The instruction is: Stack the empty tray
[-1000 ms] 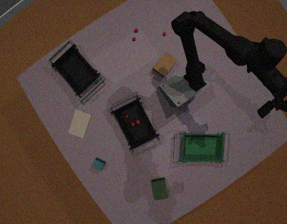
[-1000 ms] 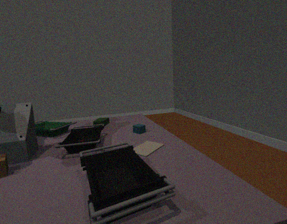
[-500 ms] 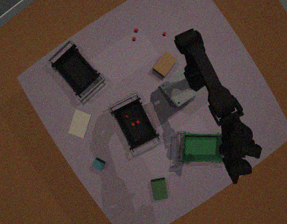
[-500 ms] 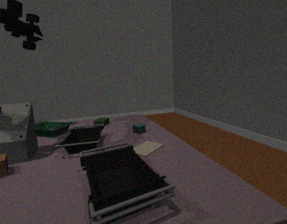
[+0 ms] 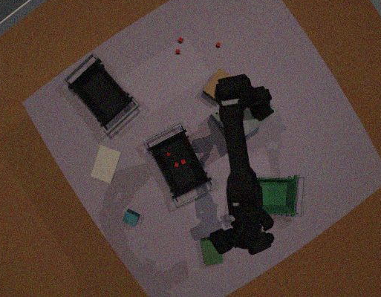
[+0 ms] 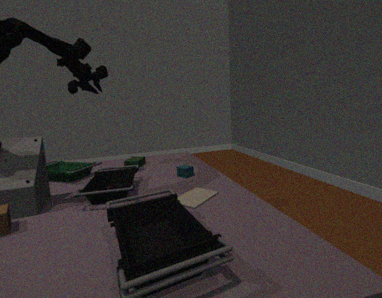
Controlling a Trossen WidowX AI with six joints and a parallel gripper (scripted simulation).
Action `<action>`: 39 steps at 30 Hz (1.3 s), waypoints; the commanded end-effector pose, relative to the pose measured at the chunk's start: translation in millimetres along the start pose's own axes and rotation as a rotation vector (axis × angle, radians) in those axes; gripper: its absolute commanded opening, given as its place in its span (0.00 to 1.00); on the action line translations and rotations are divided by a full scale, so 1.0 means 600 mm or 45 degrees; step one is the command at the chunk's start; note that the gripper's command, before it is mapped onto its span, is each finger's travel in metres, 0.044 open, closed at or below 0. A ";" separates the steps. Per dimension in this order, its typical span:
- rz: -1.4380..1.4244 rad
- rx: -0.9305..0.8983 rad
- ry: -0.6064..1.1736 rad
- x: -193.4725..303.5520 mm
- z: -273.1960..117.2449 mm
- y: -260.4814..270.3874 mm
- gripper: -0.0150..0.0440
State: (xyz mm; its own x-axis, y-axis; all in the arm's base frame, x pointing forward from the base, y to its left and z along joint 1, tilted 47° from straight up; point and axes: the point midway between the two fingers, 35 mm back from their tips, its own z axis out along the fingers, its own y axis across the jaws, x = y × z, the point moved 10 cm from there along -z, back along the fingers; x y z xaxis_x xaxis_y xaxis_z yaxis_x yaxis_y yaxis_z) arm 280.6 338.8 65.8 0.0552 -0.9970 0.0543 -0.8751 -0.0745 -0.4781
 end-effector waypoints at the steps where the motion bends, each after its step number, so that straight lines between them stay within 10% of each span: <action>1: 0.324 -0.035 0.193 0.052 0.062 -0.023 0.40; 19: 1.834 0.326 1.197 0.364 0.311 -0.026 0.40; 39: 1.858 0.344 1.218 0.430 0.368 0.009 0.40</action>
State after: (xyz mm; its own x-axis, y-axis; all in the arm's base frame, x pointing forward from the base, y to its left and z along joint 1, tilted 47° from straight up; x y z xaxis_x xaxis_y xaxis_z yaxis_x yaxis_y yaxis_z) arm 398.6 91.3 -103.0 -0.9875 0.1035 -0.1185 0.1571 0.6894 -0.7071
